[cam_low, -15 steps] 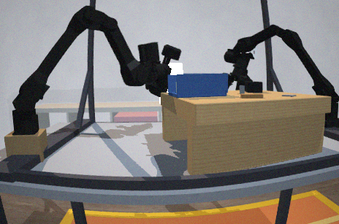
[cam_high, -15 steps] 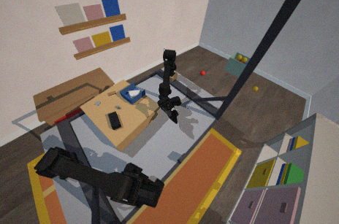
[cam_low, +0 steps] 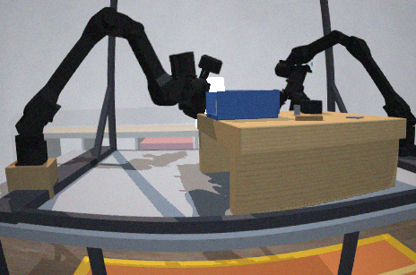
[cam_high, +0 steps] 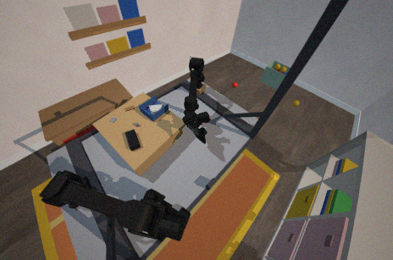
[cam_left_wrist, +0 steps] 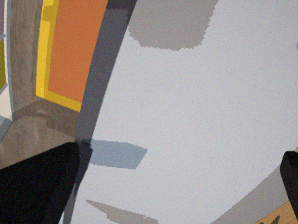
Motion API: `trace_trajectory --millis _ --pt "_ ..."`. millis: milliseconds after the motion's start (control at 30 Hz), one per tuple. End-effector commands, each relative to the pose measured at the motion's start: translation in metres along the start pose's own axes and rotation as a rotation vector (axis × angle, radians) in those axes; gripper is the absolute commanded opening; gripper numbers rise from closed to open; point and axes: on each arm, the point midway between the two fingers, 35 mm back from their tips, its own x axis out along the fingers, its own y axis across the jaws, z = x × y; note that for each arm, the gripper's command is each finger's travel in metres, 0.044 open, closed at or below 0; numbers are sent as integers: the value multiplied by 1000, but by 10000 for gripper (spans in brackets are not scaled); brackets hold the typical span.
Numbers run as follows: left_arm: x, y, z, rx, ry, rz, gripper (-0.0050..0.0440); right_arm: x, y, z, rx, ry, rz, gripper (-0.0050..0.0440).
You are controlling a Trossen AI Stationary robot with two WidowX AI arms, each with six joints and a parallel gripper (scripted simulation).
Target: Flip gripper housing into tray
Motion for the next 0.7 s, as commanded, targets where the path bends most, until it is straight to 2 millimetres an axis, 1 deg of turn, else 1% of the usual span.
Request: trace_trajectory --millis 0,33,67,133,167,233,267,300,433,533,600,633,667 --pt "-13 4 -7 -14 9 33 440 1 -13 6 -13 -12 -23 440" --pt "-13 4 -7 -14 9 33 440 1 -13 6 -13 -12 -23 440" --pt "-13 3 -8 -24 9 34 439 1 -13 5 -8 -8 -21 411" --pt "-14 -1 -20 -96 7 43 439 0 -17 -2 28 23 -11 363" --pt "-15 -5 -30 -160 6 50 439 -2 -21 -8 60 51 -2 339" --pt "-19 -18 -58 -341 4 72 439 -8 -31 -25 150 130 18 291" --pt "-21 -27 -75 -408 3 80 439 -12 -43 -33 193 166 2 267" --pt "-23 -33 -85 -460 2 86 439 -15 -49 -38 221 191 -1 243" --pt "-27 -51 -113 -710 2 122 439 -25 -60 -54 315 276 6 147" --pt "-31 -65 -132 -855 3 145 439 -34 -67 -66 386 341 12 75" --pt "-31 -65 -132 -855 3 145 439 -34 -67 -66 386 341 12 75" --pt "-33 -70 -138 -902 3 153 439 -39 -61 -72 428 386 42 51" --pt "-36 -82 -153 -1014 3 172 439 -46 -74 -77 466 417 13 27"
